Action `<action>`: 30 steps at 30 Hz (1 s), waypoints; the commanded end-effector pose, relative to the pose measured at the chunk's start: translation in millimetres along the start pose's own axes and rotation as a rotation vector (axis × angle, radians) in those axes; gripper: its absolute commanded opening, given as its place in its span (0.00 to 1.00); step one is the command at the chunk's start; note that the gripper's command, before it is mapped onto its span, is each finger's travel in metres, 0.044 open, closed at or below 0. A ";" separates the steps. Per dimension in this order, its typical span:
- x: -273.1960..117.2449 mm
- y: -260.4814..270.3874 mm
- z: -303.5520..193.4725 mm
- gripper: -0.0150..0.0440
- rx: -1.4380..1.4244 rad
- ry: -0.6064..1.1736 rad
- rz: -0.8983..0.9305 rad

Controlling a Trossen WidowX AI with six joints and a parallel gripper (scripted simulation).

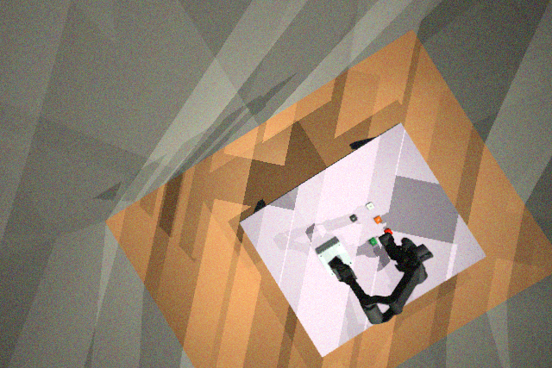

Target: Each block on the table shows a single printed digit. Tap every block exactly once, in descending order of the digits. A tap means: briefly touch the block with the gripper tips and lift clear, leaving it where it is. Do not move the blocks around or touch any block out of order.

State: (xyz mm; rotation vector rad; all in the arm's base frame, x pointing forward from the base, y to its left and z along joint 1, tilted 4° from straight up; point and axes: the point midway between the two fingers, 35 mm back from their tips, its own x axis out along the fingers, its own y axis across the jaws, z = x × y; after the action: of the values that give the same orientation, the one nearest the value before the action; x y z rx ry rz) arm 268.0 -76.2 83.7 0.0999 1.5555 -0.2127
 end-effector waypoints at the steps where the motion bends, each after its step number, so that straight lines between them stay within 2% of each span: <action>1: 5.9 -16.6 -33.6 0.29 -0.010 0.008 -0.003; 6: 8.6 -16.6 -33.1 0.29 -0.010 0.008 -0.003; 12: 84.8 -16.9 -34.3 0.29 -0.010 0.008 -0.003; 30: 107.3 -16.9 -34.7 0.29 -0.010 0.009 -0.003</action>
State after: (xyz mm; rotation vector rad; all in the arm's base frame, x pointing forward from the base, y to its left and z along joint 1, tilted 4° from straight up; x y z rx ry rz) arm 232.1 -93.5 -16.6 0.0936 1.5613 -0.2107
